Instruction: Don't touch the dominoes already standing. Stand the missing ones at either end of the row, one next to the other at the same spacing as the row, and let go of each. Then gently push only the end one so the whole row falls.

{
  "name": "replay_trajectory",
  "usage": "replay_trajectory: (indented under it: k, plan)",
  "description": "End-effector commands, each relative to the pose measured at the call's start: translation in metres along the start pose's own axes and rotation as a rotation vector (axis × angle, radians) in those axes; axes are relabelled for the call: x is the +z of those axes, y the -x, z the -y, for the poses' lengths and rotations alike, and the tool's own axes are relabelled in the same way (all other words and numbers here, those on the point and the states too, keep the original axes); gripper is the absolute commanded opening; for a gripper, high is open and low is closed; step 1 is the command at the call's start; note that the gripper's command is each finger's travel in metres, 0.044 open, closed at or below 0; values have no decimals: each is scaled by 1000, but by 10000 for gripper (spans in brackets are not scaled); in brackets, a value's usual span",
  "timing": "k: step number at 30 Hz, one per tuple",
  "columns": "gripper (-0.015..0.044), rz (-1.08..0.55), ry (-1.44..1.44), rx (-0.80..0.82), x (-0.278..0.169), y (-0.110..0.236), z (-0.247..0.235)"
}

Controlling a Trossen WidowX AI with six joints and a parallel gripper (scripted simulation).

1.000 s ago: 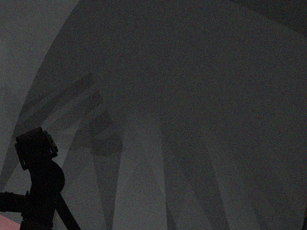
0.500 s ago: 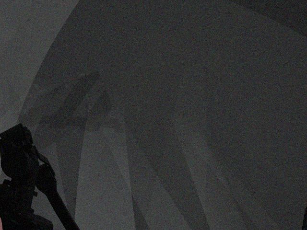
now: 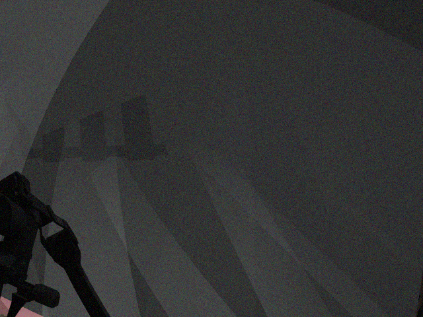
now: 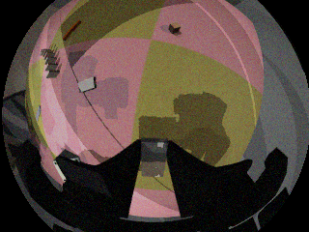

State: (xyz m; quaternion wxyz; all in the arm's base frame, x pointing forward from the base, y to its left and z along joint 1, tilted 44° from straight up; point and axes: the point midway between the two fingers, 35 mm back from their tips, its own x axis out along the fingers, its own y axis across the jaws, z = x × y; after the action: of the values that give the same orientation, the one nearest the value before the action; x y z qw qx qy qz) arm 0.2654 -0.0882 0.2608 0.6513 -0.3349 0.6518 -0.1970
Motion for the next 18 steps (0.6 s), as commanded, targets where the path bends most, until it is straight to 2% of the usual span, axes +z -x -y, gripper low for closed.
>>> replay_trajectory:
  k: [1,6,18]
  plan:
    - [107,-5,61,-2,-5,-1,3]
    - [107,-1,56,15,-5,-3,1]
    - [107,125,-35,283,-4,-36,-20]
